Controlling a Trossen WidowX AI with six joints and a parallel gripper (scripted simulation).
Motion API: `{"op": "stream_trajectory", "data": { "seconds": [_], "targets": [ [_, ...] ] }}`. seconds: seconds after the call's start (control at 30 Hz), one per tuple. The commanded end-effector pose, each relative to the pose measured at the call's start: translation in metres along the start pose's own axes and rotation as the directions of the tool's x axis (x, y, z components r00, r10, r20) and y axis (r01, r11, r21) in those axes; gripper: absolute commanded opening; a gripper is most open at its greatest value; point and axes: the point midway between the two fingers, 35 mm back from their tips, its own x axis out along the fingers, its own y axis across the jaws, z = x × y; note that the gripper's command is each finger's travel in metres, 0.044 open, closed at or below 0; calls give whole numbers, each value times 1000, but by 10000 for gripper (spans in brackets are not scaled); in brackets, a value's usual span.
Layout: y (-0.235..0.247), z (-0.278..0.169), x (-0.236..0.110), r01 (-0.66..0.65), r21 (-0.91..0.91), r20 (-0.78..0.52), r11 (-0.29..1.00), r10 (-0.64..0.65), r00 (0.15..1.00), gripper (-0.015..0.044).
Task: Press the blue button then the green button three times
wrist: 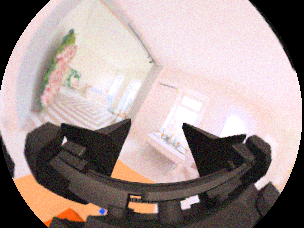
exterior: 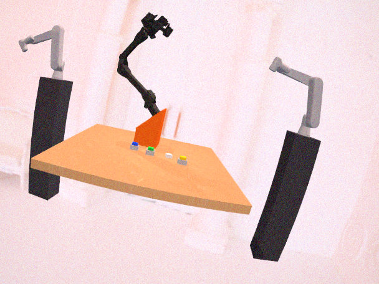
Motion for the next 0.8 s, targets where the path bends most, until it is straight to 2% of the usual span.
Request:
{"op": "stream_trajectory", "data": {
  "seconds": [0.0,0.13,0.27,0.4,0.57,0.77],
  "targets": [
    [2,-3,3,-2,1,-10,1000,2,1000,400],
    [38,-69,46,-41,39,-217,998,49,975,400],
    [61,-123,67,-55,81,-366,995,81,927,400],
    [86,-191,80,-53,139,-529,989,119,840,400],
    [115,-277,78,-18,214,-709,977,168,685,400],
    [149,-374,46,67,289,-866,955,231,443,400]
  ]
}}
